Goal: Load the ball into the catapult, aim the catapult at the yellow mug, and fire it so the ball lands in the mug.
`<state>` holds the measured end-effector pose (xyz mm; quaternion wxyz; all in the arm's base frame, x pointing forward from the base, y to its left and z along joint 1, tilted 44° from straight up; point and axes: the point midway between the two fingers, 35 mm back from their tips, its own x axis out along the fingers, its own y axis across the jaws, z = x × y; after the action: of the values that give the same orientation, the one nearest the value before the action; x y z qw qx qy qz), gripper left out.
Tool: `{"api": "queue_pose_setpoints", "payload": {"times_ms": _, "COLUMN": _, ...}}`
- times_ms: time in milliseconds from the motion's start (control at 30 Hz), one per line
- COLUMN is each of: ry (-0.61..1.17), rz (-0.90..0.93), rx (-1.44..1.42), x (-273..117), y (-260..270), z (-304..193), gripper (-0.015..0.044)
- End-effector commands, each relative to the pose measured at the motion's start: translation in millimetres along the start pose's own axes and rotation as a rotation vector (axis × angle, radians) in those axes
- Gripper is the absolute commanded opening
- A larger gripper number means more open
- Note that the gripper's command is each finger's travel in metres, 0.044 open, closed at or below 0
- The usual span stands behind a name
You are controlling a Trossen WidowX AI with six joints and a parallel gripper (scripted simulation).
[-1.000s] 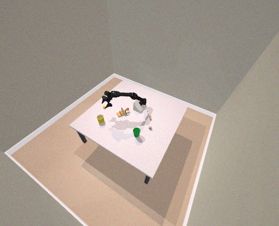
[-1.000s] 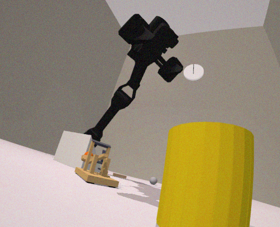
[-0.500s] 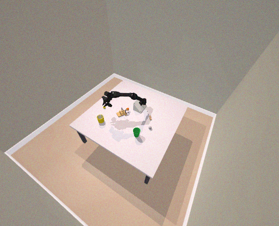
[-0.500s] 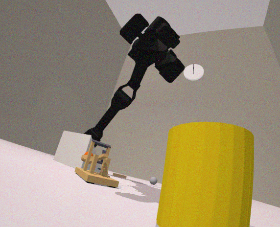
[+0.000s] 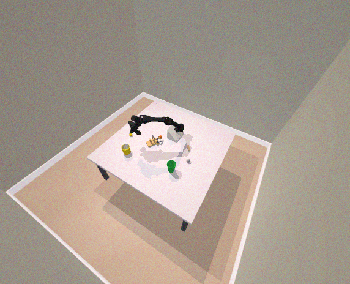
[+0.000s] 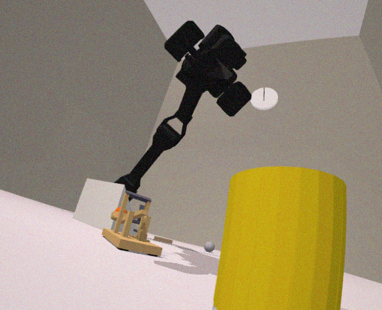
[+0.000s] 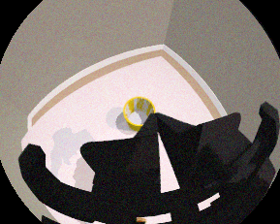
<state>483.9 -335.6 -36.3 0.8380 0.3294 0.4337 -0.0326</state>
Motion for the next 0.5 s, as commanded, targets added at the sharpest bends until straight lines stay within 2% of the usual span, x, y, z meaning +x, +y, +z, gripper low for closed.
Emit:
{"api": "queue_pose_setpoints", "payload": {"times_ms": 0, "ry": 0.039, "rz": -0.018, "rx": -0.064, "x": 0, "y": 13, "z": -8, "gripper": 0.0000}}
{"api": "queue_pose_setpoints", "payload": {"times_ms": 467, "ry": 0.217, "rz": -0.083, "rx": -0.354, "x": -4, "y": 56, "z": -56, "gripper": 0.0000}}
